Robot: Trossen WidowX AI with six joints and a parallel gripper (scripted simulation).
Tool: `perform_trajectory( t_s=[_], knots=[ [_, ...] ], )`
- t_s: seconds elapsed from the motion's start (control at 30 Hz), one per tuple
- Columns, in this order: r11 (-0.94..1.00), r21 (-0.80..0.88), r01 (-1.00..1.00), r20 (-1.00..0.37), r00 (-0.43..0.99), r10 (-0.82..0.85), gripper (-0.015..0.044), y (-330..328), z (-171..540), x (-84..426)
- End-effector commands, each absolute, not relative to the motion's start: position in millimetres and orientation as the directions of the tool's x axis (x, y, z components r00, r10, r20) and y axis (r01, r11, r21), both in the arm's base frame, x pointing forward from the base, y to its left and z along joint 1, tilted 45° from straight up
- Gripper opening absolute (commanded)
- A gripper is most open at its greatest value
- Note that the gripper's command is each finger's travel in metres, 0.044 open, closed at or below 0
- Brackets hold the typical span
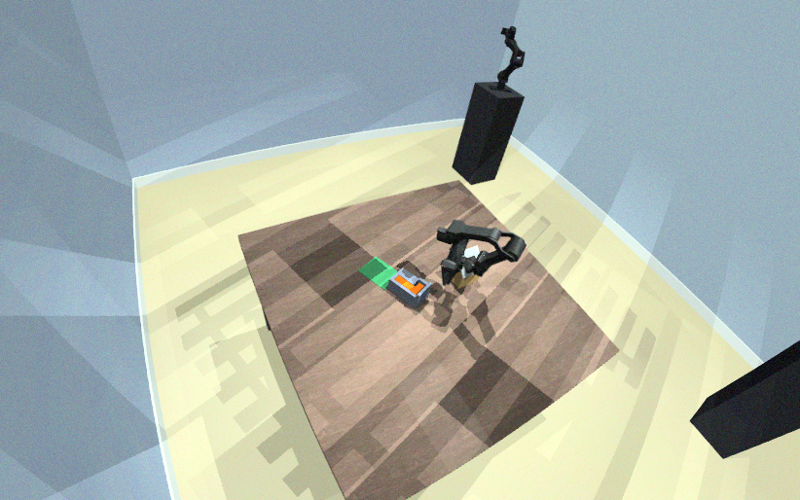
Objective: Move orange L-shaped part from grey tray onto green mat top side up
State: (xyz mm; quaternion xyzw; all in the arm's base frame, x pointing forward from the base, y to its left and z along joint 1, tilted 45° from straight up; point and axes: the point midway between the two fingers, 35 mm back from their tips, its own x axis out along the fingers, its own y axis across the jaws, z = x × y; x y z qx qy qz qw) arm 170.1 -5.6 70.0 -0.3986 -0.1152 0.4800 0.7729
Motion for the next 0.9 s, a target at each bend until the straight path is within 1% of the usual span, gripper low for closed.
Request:
perform_trajectory(
  t_s=[0.0, 0.1, 0.17, 0.23, 0.3, 0.37, 0.43, 0.5, 0.63, 0.7, 0.77, 0.87],
  knots=[
    [0.209, -0.738, -0.641, -0.206, 0.510, 0.835, 0.0374, -5.7, 69.9, 170.2],
    [0.095, -0.829, -0.551, -0.225, 0.484, 0.846, 0.0295, -7.0, 68.3, 171.7],
    [-0.036, -0.907, -0.421, -0.245, 0.455, 0.856, 0.0242, -8.6, 66.8, 173.7],
    [-0.178, -0.953, -0.244, -0.269, 0.422, 0.866, 0.0190, -10.6, 65.2, 176.3],
    [-0.300, -0.953, -0.046, -0.294, 0.389, 0.873, 0.0180, -12.6, 63.7, 179.0],
    [-0.401, -0.901, 0.166, -0.328, 0.345, 0.879, 0.0180, -14.2, 61.6, 181.9],
    [-0.457, -0.809, 0.370, -0.354, 0.314, 0.881, 0.0180, -16.3, 60.4, 185.2],
    [-0.474, -0.679, 0.560, -0.380, 0.284, 0.880, 0.0180, -18.5, 59.4, 188.6],
    [-0.391, -0.339, 0.856, -0.433, 0.227, 0.872, 0.0180, -22.9, 57.8, 196.2],
    [-0.296, -0.147, 0.944, -0.460, 0.199, 0.865, 0.0180, -25.0, 57.2, 200.4],
    [-0.173, 0.046, 0.984, -0.487, 0.174, 0.856, 0.0180, -27.1, 56.9, 204.7],
    [0.044, 0.317, 0.947, -0.527, 0.137, 0.839, 0.0180, -30.1, 56.7, 211.8]
  ],
)
